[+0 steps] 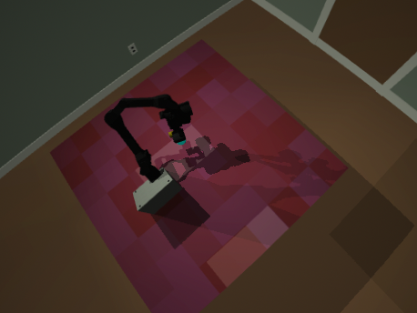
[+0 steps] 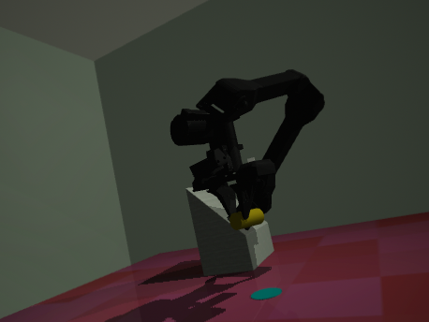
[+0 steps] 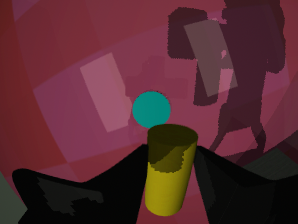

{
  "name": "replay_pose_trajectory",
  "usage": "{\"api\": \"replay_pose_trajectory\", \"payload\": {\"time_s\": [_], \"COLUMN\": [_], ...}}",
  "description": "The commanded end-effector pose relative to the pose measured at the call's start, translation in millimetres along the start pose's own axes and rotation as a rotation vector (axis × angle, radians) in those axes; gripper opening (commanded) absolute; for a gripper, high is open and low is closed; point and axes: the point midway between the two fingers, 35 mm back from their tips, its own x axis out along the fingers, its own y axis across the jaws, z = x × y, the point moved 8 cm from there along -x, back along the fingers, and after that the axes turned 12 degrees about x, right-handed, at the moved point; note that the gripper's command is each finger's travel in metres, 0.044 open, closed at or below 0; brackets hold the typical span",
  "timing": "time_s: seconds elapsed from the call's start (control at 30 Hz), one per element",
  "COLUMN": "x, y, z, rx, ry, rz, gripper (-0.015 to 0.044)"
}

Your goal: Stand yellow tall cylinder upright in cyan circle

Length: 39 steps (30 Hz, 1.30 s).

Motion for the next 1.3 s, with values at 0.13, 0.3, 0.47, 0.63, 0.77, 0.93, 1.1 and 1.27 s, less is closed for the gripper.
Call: {"api": "replay_pose_trajectory", "payload": {"time_s": [0.13,0.3,0.47,0.63,0.77,0.93,1.1,1.27], "x": [0,4,7,11,14,17,20,23], "y": [11,11,11,11,10,10,10,10], "z": [-13,-16,-18,-21,-23,-25,-28,-30], "rx": [-0.004,-0.008,-0.012,-0.016,-0.02,-0.024,-0.029,-0.033], "ry": [0.008,-0.001,-0.013,-0.026,-0.037,-0.052,-0.068,-0.086], "rz": [0.009,-0.02,-0.052,-0.084,-0.109,-0.138,-0.167,-0.195], "gripper": [0.0105,0.0105,0.0105,0.0105,0.0105,0.0105,0.0105,0.0105]}}
